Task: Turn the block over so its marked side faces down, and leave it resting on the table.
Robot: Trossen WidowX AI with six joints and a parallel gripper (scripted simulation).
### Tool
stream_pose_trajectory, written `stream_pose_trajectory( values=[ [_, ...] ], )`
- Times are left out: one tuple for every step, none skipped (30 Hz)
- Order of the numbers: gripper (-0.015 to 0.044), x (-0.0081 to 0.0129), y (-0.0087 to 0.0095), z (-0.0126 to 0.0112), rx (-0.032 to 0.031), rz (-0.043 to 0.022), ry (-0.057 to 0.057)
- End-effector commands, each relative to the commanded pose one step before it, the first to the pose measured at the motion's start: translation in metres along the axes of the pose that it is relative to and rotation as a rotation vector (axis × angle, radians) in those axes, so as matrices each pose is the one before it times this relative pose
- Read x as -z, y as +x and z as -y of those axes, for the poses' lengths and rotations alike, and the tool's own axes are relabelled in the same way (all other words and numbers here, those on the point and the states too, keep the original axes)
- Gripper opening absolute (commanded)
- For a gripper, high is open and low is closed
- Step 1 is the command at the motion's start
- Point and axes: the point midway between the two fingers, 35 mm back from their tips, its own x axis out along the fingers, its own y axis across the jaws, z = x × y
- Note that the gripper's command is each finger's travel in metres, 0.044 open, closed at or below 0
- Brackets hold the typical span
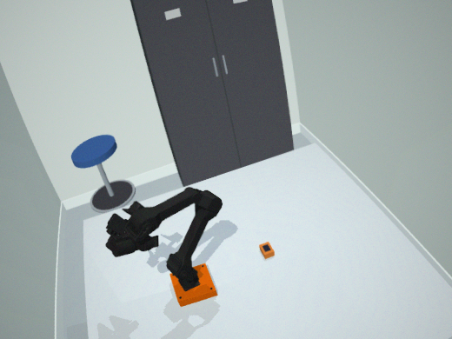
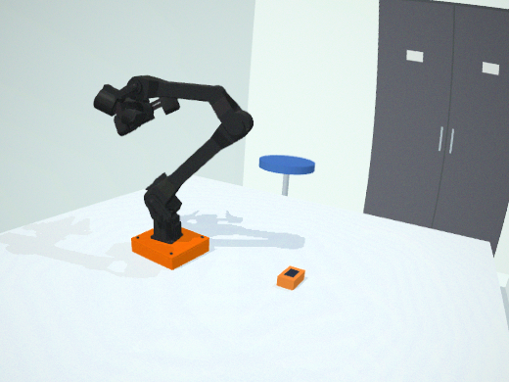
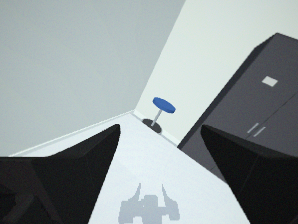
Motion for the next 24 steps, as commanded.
stream_pose_trajectory(
  values=[
    [0.0426, -0.0004, -0.00077, -0.00188, -0.0095, 0.00079, -0.0031],
    [0.044, -0.00119, -0.00238, -0.00564, -0.02844, 0.00247, -0.0094],
    [0.044, -0.00195, -0.00412, -0.00941, -0.04726, 0.00441, -0.0162],
    [0.044, -0.00231, -0.0051, -0.01135, -0.05653, 0.00576, -0.0203],
    [0.044, -0.0023, -0.00521, -0.01142, -0.05623, 0.00624, -0.0212],
    [0.044, -0.00229, -0.00531, -0.01149, -0.05591, 0.0067, -0.0221],
    [0.044, -0.00227, -0.00541, -0.01157, -0.05557, 0.00715, -0.023],
    [0.044, -0.00225, -0.0055, -0.01165, -0.05522, 0.00757, -0.0239],
    [0.044, -0.00222, -0.00559, -0.01173, -0.05485, 0.00797, -0.0247],
    [0.044, -0.00219, -0.00567, -0.01181, -0.05446, 0.00835, -0.0256],
    [0.044, -0.00187, -0.00567, -0.01188, -0.05437, 0.00908, -0.0229],
    [0.044, -0.00181, -0.00573, -0.01197, -0.05404, 0.00929, -0.0237],
    [0.044, -0.00174, -0.00579, -0.01207, -0.05371, 0.00947, -0.0246],
    [0.044, -0.00167, -0.00584, -0.01218, -0.05336, 0.00964, -0.0255],
    [0.044, -0.0016, -0.00588, -0.01229, -0.05301, 0.00978, -0.0263],
    [0.044, -0.00152, -0.00592, -0.0124, -0.05264, 0.00991, -0.0272],
    [0.044, -0.00145, -0.00595, -0.01251, -0.05224, 0.00998, -0.0281],
    [0.044, -0.00145, -0.00592, -0.01259, -0.05106, 0.00917, -0.0306],
    [0.044, -0.0014, -0.00594, -0.01269, -0.05044, 0.0091, -0.0318],
    [0.044, -0.00132, -0.00596, -0.01281, -0.04996, 0.00921, -0.0326],
    [0.044, -0.00124, -0.00595, -0.01314, -0.04969, 0.00833, -0.0366],
    [0.044, -0.00119, -0.00597, -0.01329, -0.04925, 0.00853, -0.0375],
    [0.044, -0.00113, -0.00597, -0.01342, -0.04867, 0.00867, -0.0383],
    [0.044, -0.00108, -0.00597, -0.01354, -0.04808, 0.00879, -0.0391]
  ],
)
